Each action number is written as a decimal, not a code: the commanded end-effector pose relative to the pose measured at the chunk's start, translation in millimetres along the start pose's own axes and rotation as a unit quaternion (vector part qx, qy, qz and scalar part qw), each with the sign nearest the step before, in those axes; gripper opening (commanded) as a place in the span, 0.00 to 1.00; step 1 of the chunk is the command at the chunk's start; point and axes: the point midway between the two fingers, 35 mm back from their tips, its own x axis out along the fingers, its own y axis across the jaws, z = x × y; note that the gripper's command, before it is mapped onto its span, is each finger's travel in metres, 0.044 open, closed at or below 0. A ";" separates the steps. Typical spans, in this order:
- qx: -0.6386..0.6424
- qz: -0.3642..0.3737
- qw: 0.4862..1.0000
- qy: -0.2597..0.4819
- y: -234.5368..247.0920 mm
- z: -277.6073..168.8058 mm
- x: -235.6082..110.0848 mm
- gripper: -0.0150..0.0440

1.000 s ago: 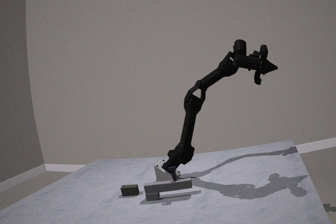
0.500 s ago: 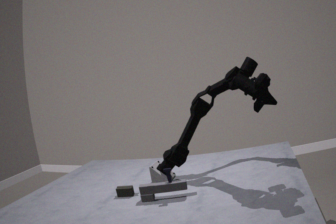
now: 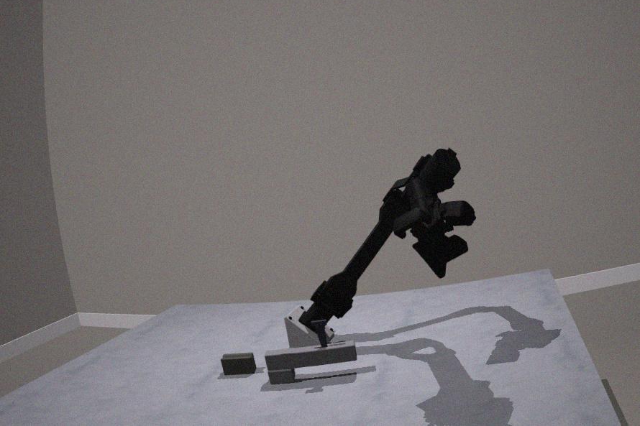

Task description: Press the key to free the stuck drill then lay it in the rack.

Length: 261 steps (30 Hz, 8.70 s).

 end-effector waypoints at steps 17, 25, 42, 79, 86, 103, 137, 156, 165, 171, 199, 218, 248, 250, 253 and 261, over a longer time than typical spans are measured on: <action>0.387 0.000 0.840 0.380 -27.5 -250.6 -21.3 0.25; 0.387 0.000 0.841 0.378 -25.3 -251.3 -15.6 0.25; 0.387 0.000 0.840 0.380 -19.3 -255.9 -8.1 0.25; 0.387 0.000 0.840 0.379 -10.3 -261.3 -2.4 0.25; 0.387 0.000 0.840 0.379 -9.0 -262.3 -0.7 0.25; 0.387 0.000 0.840 0.379 -5.0 -264.9 3.9 0.25; 0.311 0.050 0.874 0.371 -55.9 -257.2 -29.2 1.00; -0.260 0.317 0.904 0.124 -86.9 -416.4 26.9 1.00; -0.272 0.318 0.901 0.117 -86.4 -419.8 27.7 1.00; -0.272 0.318 0.901 0.117 -86.4 -419.8 27.7 1.00; -0.272 0.318 0.901 0.116 -64.5 -425.0 55.3 1.00; -0.274 0.319 0.900 0.117 -55.4 -427.2 65.2 0.69; -0.272 0.318 0.901 0.116 -67.4 -444.5 64.5 0.25; -0.272 0.318 0.901 0.116 -69.1 -446.9 64.3 0.25; -0.272 0.318 0.901 0.116 -72.2 -451.4 64.1 0.25; -0.272 0.318 0.901 0.116 -78.0 -460.0 63.7 0.25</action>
